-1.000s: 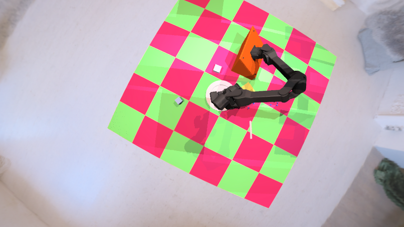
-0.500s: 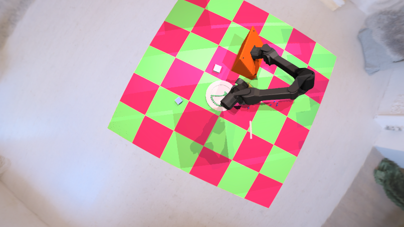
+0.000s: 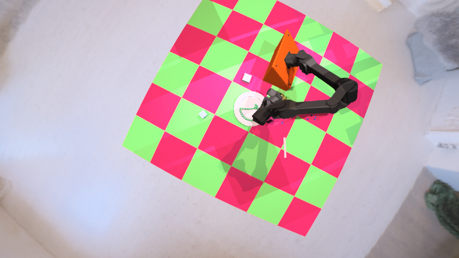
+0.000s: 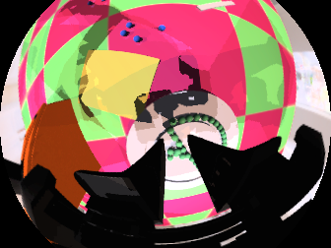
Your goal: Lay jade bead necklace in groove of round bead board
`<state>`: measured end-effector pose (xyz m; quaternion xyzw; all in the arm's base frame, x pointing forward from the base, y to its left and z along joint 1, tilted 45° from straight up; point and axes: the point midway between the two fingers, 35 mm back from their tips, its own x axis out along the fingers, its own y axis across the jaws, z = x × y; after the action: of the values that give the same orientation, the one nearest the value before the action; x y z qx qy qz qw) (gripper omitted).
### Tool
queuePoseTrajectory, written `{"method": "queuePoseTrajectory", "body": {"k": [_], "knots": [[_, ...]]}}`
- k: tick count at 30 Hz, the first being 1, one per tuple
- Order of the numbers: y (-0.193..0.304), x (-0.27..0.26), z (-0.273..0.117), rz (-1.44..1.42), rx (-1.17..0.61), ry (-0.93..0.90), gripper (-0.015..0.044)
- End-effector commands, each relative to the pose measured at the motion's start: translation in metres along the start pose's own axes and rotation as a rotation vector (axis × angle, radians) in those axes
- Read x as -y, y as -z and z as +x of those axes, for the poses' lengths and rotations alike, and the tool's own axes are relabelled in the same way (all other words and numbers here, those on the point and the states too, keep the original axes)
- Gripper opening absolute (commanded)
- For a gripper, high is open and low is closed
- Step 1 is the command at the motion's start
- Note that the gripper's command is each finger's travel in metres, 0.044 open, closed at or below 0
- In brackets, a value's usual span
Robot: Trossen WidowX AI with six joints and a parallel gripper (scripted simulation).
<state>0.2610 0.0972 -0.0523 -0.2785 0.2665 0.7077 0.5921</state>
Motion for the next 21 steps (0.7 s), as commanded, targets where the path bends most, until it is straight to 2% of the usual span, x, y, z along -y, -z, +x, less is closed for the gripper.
{"method": "queuePoseTrajectory", "body": {"k": [1, 21], "knots": [[0.0, 0.001, -0.001, 0.001, 0.0, 0.004, 0.012], [0.0, -0.004, 0.03, 0.009, 0.007, -0.005, 0.012]]}}
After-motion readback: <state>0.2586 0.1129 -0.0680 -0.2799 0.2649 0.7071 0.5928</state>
